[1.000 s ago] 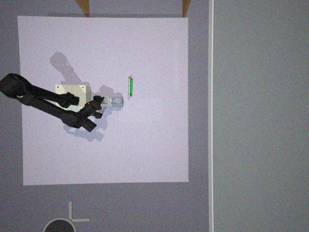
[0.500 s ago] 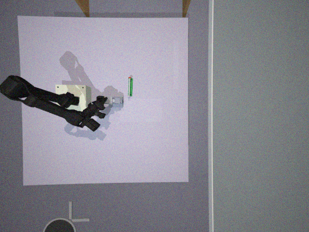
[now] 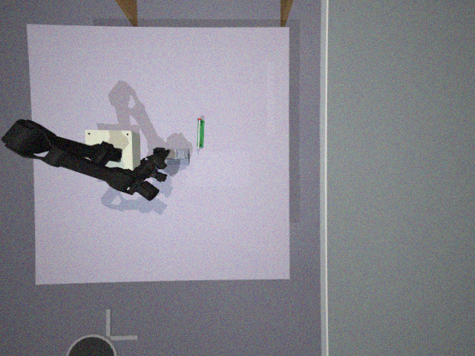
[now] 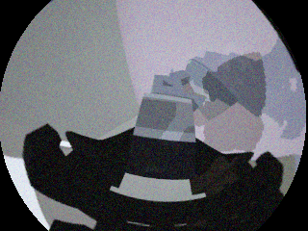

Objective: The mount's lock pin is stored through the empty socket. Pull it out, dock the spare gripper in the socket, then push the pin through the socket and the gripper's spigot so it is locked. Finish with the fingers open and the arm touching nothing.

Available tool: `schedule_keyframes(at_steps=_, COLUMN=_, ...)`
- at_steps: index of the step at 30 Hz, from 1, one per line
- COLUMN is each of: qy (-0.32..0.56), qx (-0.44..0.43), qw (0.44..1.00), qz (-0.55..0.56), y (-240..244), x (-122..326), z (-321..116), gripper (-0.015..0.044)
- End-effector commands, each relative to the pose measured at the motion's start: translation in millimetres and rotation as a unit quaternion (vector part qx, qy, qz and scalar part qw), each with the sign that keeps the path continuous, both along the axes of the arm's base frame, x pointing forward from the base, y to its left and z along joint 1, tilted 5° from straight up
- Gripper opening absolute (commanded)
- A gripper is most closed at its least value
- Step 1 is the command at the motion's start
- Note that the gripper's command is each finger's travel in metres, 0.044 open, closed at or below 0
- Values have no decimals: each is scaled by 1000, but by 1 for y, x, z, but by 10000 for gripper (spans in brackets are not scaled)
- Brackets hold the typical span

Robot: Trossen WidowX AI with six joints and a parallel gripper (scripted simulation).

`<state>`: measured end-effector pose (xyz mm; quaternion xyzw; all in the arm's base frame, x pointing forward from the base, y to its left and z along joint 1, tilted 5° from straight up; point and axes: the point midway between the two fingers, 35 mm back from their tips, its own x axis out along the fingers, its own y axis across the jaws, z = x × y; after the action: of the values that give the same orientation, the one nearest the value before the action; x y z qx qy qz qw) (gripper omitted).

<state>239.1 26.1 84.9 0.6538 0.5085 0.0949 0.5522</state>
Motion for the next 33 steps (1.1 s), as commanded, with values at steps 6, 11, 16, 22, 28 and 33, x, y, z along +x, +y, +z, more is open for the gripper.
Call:
schedule_keyframes(at_steps=6, qy=-1, qx=8, qw=1000, qz=1, y=3, x=8, z=-5, gripper=0)
schedule_keyframes(at_steps=11, qy=2, qx=6, qw=1000, qz=-1, y=1, x=5, z=-4, gripper=0)
schedule_keyframes(at_steps=16, qy=2, qx=6, qw=1000, qz=-1, y=1, x=5, z=-4, gripper=0)
schedule_keyframes(at_steps=22, qy=2, qx=6, qw=1000, qz=-1, y=1, x=5, z=-4, gripper=105)
schedule_keyframes(at_steps=28, qy=2, qx=6, qw=1000, qz=-1, y=1, x=5, z=-4, gripper=263)
schedule_keyframes(at_steps=33, qy=2, qx=6, qw=1000, qz=-1, y=1, x=5, z=-4, gripper=394)
